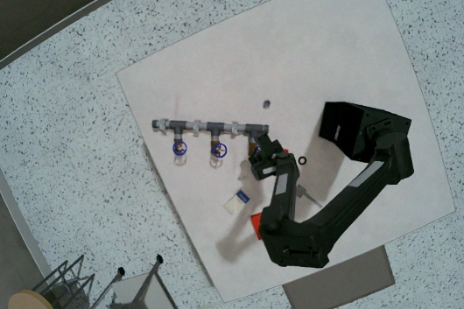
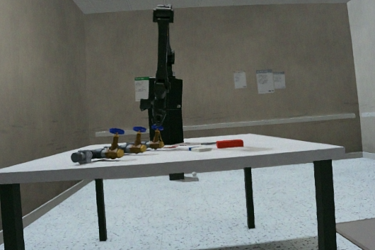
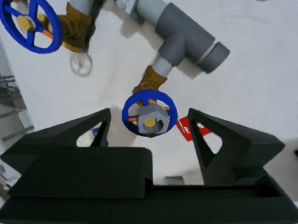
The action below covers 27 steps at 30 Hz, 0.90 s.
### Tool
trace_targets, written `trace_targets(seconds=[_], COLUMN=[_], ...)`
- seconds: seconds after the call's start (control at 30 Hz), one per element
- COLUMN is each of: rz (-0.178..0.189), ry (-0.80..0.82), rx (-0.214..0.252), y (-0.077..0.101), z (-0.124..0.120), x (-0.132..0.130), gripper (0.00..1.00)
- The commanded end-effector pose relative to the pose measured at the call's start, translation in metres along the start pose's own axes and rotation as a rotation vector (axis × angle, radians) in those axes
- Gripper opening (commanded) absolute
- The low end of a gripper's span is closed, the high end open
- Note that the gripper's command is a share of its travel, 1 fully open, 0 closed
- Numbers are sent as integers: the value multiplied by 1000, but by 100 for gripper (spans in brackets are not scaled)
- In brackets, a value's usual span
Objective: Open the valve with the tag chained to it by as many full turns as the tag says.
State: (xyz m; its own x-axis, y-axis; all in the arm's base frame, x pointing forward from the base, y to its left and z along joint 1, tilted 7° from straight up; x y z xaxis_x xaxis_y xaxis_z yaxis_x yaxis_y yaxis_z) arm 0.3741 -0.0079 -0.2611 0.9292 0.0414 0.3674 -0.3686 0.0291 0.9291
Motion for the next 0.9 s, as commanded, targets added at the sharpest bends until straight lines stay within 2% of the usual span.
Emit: trace_targets(seconds=[0.0, 0.13, 0.4, 0.87], rz=[0, 14, 5, 6], ry=[-30, -31, -30, -29], rx=[-5, -6, -5, -3], y=[-1, 8, 16, 46], z=[0, 1, 1, 1], x=[-2, 6, 4, 4], gripper=[100, 100, 100, 100])
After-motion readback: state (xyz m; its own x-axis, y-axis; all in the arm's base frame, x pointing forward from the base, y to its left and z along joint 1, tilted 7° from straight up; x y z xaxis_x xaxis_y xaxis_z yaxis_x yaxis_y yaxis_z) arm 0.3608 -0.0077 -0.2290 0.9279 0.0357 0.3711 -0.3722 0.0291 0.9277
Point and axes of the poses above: the point where the finger pads meet when closed, its own y axis back along the fingers, its own x axis across the jaws, z = x × y, the point moved 3 cm from there along y, back along the fingers, and after that the axes turned 6 degrees about -y, right-handed, at the moved point
